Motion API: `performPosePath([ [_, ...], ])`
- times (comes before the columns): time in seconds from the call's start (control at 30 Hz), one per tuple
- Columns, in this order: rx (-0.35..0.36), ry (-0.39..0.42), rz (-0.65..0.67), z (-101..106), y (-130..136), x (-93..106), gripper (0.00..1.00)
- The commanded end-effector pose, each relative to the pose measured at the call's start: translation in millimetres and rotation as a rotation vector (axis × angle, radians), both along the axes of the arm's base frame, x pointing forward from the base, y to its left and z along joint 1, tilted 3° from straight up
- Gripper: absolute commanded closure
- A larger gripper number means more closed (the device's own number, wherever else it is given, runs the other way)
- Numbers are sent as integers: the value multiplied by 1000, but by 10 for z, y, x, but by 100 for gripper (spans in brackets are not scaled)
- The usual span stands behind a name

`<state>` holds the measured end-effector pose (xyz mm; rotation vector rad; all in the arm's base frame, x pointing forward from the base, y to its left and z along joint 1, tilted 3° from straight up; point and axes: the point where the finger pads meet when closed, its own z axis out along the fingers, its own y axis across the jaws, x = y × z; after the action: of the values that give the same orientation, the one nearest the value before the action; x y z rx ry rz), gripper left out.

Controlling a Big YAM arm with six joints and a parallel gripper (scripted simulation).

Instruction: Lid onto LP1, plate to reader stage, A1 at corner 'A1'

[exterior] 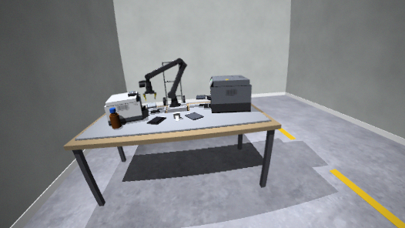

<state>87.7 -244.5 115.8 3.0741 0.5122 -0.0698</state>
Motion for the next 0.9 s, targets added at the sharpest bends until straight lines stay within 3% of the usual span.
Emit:
performPosePath([
  [0.0, -14, -2, 5, 85, -66, -11, 0],
  [0.13, -28, -7, 5, 153, -84, -4, 0],
  [0.63, 9, 7, 5, -125, -2, -37, 0],
  [0.87, -2, 2, 5, -131, -58, -20, 0],
])
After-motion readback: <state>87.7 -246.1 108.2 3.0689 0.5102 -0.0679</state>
